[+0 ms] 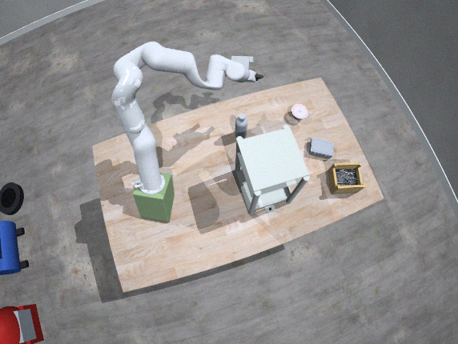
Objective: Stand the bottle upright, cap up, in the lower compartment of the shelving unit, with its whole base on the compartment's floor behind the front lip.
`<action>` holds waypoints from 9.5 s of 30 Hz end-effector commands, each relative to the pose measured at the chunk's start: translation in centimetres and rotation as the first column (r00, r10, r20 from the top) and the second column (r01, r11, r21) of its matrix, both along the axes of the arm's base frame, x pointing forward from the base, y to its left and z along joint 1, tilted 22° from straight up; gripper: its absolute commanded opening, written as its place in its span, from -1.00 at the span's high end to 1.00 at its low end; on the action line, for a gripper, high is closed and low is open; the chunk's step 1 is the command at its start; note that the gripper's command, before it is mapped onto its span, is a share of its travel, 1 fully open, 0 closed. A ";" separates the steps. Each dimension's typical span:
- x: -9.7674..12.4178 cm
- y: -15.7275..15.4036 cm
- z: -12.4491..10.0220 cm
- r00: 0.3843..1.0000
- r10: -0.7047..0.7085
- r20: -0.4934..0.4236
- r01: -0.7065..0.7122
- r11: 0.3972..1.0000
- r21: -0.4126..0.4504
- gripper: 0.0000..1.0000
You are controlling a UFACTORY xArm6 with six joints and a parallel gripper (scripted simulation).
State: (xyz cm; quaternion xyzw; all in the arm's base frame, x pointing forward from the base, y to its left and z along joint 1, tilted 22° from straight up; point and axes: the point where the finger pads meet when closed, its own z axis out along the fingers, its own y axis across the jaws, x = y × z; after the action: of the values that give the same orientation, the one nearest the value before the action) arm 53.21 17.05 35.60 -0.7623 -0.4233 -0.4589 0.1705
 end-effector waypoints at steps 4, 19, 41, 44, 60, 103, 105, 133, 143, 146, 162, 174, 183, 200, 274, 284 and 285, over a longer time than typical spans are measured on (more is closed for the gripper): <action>0.0 0.0 0.2 1.000 -0.001 0.004 0.001 1.000 0.001 -1.00; 0.0 -0.2 0.9 1.000 0.000 0.005 0.000 1.000 0.003 -1.00; -1.7 -2.8 7.8 1.000 0.005 0.003 -0.005 1.000 -0.010 -1.00; -1.8 -2.9 7.4 1.000 0.017 -0.001 -0.017 0.999 -0.030 -1.00; -3.5 -5.1 1.8 0.984 0.152 -0.091 -0.172 0.947 -0.271 -1.00; -7.0 -10.8 -5.3 0.910 0.273 -0.312 -0.403 0.753 -0.520 -0.73; -7.0 -10.8 -5.3 0.910 0.273 -0.312 -0.403 0.753 -0.520 -0.73; -7.0 -10.8 -5.5 0.908 0.228 -0.351 -0.403 0.707 -0.582 -0.73; -7.0 -10.8 -5.6 0.907 0.189 -0.377 -0.401 0.664 -0.631 -0.73; -7.0 -10.7 -5.6 0.905 0.170 -0.389 -0.401 0.643 -0.652 -0.73; -6.9 -10.7 -5.9 0.898 0.052 -0.438 -0.401 0.507 -0.763 -0.73; -6.8 -10.8 -6.1 0.886 -0.068 -0.460 -0.408 0.359 -0.839 -0.73; -6.7 -10.8 -6.2 0.871 -0.199 -0.450 -0.417 0.186 -0.890 -0.73; -6.8 -10.6 -6.7 0.829 -0.395 -0.395 -0.465 -0.097 -0.880 -0.73; -6.5 -10.1 -8.2 0.781 -0.562 -0.273 -0.528 -0.361 -0.769 -0.73; -6.2 -9.6 -9.8 0.781 -0.562 -0.273 -0.528 -0.361 -0.769 -0.73; -6.1 -9.5 -10.0 0.781 -0.562 -0.273 -0.528 -0.361 -0.769 -0.73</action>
State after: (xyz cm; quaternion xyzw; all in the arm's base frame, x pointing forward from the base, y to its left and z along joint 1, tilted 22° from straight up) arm 46.88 7.32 26.13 -0.6484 -0.5030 0.3886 -0.4189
